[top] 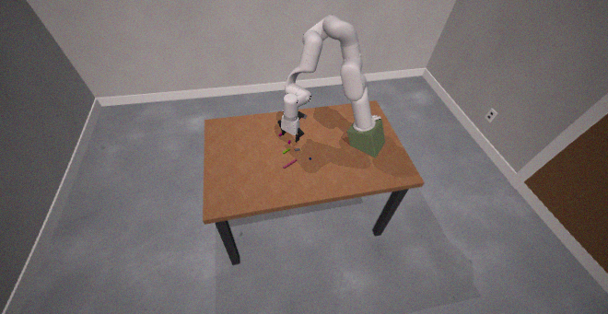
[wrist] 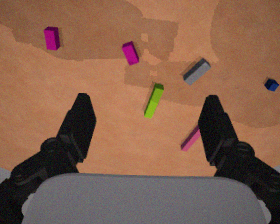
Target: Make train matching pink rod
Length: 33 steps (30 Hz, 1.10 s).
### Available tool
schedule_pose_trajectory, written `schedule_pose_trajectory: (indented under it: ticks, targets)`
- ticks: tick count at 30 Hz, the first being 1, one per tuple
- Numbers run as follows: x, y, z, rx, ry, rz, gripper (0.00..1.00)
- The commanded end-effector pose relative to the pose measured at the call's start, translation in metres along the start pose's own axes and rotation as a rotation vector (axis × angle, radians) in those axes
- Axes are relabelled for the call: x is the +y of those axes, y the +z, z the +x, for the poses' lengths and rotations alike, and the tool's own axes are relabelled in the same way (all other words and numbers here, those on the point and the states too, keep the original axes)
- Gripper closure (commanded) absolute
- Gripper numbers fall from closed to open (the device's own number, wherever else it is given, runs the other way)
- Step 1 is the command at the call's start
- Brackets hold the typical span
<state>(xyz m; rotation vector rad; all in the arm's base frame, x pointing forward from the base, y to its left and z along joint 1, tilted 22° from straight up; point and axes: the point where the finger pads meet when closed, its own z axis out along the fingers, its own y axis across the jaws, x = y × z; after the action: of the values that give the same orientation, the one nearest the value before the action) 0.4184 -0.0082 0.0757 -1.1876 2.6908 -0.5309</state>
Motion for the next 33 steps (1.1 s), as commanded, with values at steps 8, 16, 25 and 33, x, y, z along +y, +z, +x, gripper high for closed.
schedule_pose_trajectory:
  ticks: [8,16,25,33]
  targets:
    - [-0.001,-0.001,-0.001,-0.002,0.0,0.002,0.0]
    - [-0.001,-0.001,-0.001,-0.002,0.0,0.002,0.0]
    - [0.0,-0.001,-0.002,-0.002,-0.005,0.002,0.0]
    - [0.04,-0.014,-0.028,-0.004,-0.287,-0.002,0.0]
